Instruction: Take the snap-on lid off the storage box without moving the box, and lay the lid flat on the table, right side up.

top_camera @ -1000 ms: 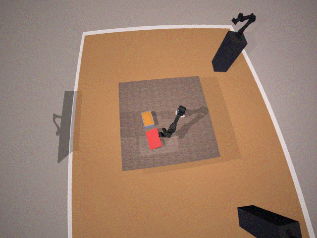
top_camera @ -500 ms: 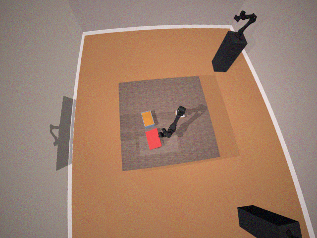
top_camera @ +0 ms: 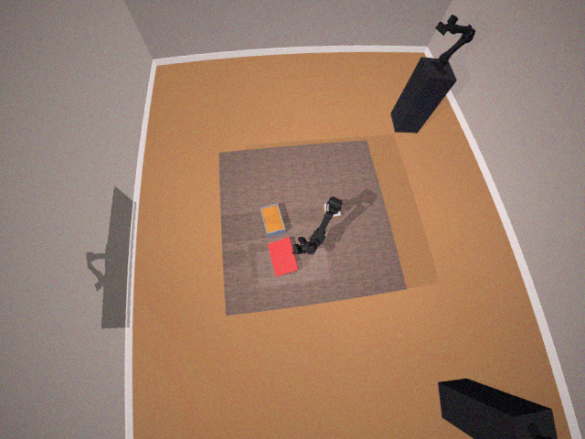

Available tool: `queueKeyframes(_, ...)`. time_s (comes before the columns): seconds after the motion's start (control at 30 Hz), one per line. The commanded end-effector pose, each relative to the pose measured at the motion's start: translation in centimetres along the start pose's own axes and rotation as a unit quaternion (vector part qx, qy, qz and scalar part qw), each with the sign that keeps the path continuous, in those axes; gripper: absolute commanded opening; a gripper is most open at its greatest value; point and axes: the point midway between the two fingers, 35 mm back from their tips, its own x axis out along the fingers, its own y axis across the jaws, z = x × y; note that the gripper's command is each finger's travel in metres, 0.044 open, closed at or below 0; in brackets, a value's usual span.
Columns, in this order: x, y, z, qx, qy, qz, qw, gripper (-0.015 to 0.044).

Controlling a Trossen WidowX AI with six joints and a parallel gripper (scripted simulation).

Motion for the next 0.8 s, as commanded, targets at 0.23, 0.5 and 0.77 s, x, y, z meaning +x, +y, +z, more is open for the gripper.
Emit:
queueKeyframes(0.23,1.0,-1.8,0.3,-0.008,-0.004,-0.013,1.000,0.0000)
queueKeyframes(0.5,0.4,-0.5,0.0,-0.008,-0.004,-0.013,1.000,0.0184)
queueKeyframes(0.77,0.1,-1.1,0.1,-0.008,-0.004,-0.013,1.000,0.0354)
